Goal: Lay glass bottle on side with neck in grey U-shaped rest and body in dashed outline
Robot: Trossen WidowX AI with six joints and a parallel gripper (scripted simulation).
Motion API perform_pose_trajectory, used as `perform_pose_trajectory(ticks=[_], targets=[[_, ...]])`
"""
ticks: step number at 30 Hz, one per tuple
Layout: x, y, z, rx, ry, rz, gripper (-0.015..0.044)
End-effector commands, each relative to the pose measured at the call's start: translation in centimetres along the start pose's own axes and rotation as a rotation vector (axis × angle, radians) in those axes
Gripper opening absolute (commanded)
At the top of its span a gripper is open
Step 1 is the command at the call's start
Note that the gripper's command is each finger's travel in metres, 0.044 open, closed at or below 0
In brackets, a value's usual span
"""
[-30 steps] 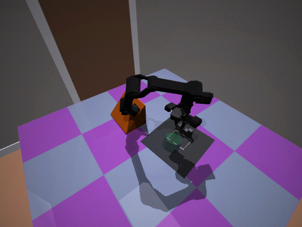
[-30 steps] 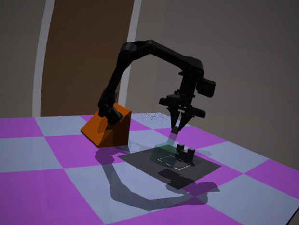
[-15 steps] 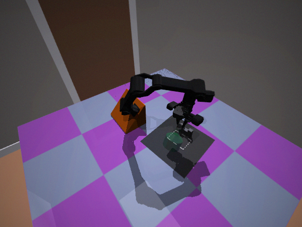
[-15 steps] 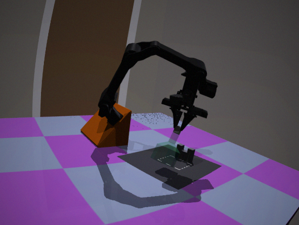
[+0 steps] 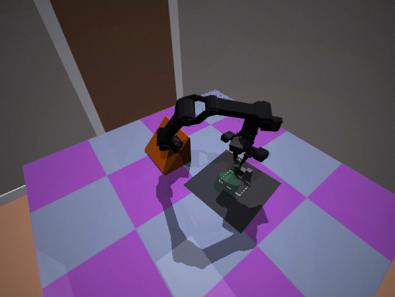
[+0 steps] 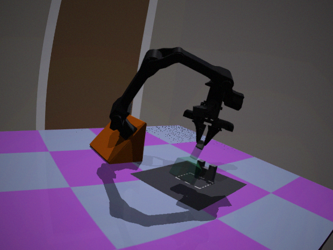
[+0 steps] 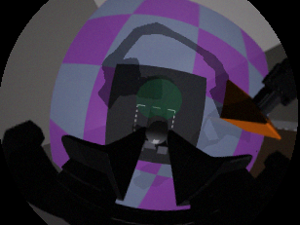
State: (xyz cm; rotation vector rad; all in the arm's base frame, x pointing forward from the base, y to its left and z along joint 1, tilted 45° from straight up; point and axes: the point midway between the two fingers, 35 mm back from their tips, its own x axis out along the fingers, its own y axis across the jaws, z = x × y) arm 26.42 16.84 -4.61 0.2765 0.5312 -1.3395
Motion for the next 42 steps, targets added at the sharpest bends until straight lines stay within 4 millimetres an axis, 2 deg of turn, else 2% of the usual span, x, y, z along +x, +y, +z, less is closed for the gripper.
perform_pose_trajectory(ticks=[1, 42], targets=[[0.0, 0.0, -1.0, 0.003, 0.007, -0.003, 0.0114], [1.1, 0.0, -6.3, -0.031, -0.042, 0.023, 0.0114]])
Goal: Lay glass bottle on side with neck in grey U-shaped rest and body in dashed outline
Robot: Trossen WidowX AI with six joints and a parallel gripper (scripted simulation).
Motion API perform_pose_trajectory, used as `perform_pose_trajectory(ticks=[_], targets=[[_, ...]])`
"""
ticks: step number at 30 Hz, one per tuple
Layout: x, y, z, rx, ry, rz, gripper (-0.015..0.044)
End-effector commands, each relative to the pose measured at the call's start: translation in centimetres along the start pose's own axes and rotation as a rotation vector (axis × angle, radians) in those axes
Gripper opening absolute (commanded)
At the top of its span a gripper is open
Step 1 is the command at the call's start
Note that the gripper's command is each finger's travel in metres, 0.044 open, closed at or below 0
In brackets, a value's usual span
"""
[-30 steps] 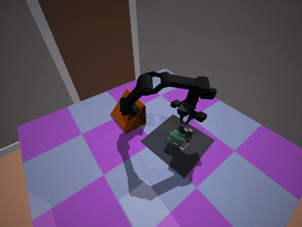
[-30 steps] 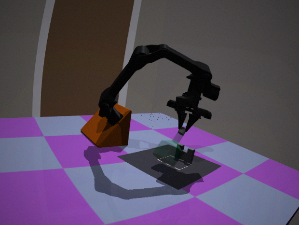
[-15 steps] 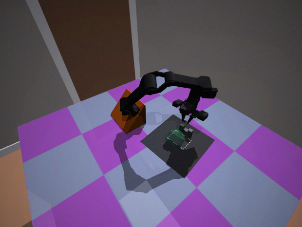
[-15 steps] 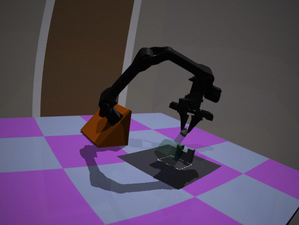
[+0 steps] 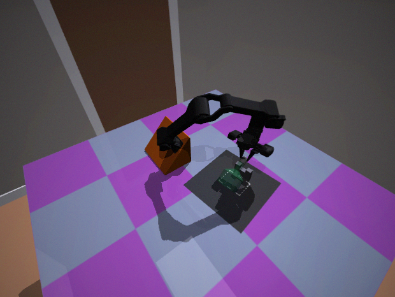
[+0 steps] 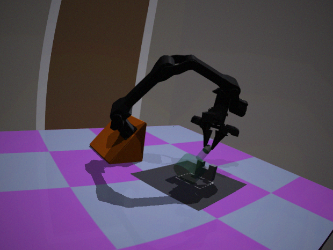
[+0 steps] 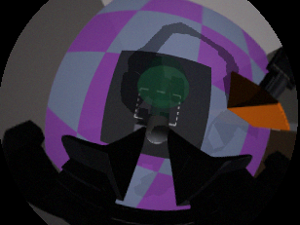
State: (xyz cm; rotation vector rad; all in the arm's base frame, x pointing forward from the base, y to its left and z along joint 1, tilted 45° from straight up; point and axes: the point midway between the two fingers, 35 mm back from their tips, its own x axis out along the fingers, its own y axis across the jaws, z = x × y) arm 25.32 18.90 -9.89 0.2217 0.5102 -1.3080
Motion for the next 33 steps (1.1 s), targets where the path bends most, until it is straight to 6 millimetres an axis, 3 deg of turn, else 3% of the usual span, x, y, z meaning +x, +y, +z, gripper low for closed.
perform_pose_trajectory(ticks=[1, 33], targets=[[0.3, 0.1, -0.7, 0.004, 0.004, -0.001, 0.0114], [1.6, 0.2, -3.5, -0.014, -0.009, 0.005, 0.0114]])
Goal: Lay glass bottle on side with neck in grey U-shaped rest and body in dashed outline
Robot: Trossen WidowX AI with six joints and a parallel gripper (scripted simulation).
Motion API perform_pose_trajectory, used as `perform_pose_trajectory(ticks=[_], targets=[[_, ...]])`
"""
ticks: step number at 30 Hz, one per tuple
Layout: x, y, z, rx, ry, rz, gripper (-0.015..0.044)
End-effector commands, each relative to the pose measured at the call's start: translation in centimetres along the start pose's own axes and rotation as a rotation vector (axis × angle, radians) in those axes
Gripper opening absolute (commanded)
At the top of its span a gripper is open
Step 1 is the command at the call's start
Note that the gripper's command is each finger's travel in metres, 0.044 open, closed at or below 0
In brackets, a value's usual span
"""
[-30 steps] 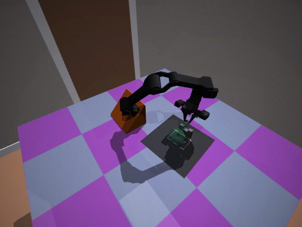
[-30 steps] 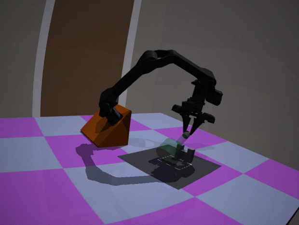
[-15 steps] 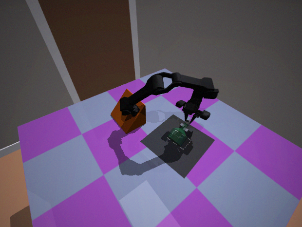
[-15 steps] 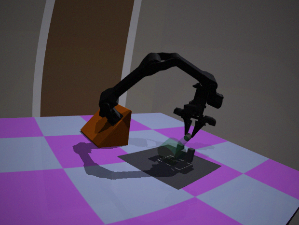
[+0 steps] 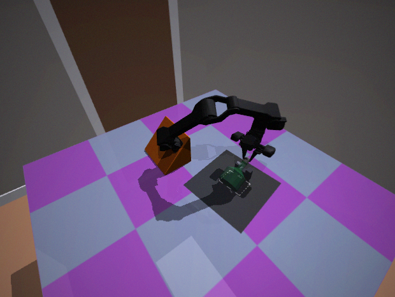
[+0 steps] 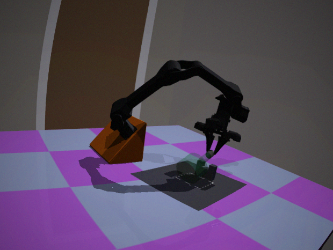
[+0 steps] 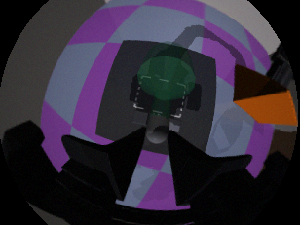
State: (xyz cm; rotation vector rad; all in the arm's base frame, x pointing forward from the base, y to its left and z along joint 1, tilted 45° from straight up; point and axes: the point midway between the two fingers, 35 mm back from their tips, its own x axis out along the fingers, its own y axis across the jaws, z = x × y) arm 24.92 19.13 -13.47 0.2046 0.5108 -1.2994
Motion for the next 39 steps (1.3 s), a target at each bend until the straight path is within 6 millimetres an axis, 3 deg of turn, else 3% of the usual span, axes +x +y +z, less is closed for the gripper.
perform_pose_trajectory(ticks=[1, 39], targets=[[0.2, 0.1, -0.3, 0.001, 0.0, 0.0, 0.0114], [1.6, 0.2, -2.2, -0.001, -0.002, -0.002, 0.0114]])
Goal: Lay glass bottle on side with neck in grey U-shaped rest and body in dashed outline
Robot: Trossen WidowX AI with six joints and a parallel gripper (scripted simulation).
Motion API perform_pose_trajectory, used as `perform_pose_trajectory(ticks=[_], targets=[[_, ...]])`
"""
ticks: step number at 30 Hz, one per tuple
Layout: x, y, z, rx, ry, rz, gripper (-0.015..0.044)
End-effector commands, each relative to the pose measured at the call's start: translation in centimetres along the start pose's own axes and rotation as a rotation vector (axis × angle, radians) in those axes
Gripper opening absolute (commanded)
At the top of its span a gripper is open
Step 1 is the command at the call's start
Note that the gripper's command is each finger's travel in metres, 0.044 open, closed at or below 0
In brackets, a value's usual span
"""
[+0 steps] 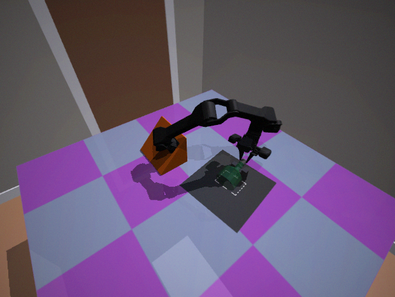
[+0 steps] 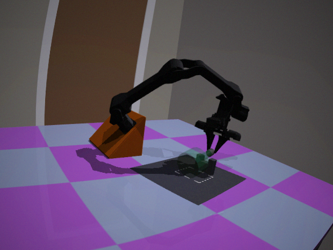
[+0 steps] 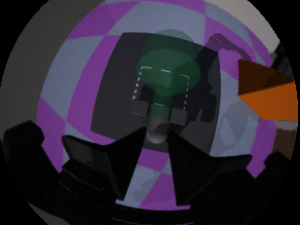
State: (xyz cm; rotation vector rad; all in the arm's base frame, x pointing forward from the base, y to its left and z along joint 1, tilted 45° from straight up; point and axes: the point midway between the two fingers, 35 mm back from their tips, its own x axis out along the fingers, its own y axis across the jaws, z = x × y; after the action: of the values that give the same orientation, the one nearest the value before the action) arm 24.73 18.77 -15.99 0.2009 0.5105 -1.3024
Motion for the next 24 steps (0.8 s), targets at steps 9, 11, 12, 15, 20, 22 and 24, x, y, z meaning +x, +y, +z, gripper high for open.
perform_pose_trajectory(ticks=[9, 11, 12, 15, 20, 22, 24], targets=[[0.54, 0.16, -0.52, 0.0, 0.0, -0.001, 0.0114], [0.62, 0.17, -0.61, 0.001, 0.0, -0.001, 0.0114], [0.67, 0.17, -0.65, 0.001, 0.0, -0.001, 0.0114], [0.75, 0.18, -0.73, 0.001, 0.0, -0.002, 0.0114], [0.83, 0.19, -0.76, 0.002, 0.0, -0.004, 0.0114], [0.85, 0.2, -0.76, 0.002, 0.0, -0.004, 0.0114], [0.87, 0.2, -0.77, 0.003, 0.001, -0.004, 0.0114]])
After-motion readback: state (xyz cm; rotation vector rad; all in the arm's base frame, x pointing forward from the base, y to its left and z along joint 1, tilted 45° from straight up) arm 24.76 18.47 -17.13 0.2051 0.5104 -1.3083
